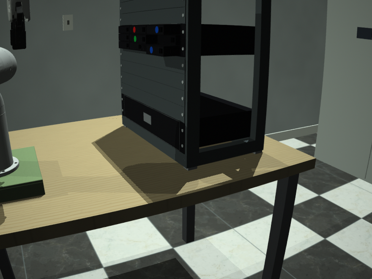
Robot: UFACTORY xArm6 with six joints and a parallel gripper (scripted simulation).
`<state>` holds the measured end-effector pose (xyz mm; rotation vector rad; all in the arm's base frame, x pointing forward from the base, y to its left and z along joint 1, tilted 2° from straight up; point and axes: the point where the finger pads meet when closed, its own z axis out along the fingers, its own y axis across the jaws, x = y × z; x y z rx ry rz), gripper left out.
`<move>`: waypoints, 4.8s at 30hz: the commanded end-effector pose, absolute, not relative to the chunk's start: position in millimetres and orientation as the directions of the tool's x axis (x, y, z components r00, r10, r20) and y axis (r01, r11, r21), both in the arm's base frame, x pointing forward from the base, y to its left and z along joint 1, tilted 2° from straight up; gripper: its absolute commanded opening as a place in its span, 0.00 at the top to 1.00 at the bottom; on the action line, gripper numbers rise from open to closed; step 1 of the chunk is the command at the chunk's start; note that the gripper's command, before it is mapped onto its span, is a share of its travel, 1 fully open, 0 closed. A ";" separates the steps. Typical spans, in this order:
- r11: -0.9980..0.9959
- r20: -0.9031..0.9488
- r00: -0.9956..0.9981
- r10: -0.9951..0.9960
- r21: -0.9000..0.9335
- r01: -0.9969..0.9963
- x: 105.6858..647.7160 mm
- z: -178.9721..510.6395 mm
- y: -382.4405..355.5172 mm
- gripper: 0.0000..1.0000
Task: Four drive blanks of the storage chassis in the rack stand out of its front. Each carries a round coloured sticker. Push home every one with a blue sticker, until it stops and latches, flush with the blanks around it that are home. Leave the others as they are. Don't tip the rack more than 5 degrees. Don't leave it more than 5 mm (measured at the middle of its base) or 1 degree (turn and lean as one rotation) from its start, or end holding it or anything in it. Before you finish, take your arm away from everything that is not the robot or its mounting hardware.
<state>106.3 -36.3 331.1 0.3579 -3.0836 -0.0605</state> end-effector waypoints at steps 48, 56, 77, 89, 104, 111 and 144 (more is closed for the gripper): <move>0.973 0.030 -0.973 -0.230 0.042 -0.228 106.6 331.9 -36.4 0.00; 0.973 0.029 -0.973 -0.230 0.042 -0.229 106.8 331.9 -36.2 0.00; 0.952 -0.052 -0.955 -0.291 0.087 -0.295 125.9 330.6 -16.9 0.00; 0.909 -0.185 -0.914 -0.361 0.149 -0.389 152.9 333.0 14.2 0.00; 0.801 -0.460 -0.791 -0.404 0.241 -0.549 198.4 354.3 76.9 0.00; 0.735 -0.605 -0.708 -0.365 0.279 -0.618 219.0 375.2 108.5 0.00; 0.529 -0.891 -0.382 0.244 0.452 -0.718 283.4 492.9 153.9 0.00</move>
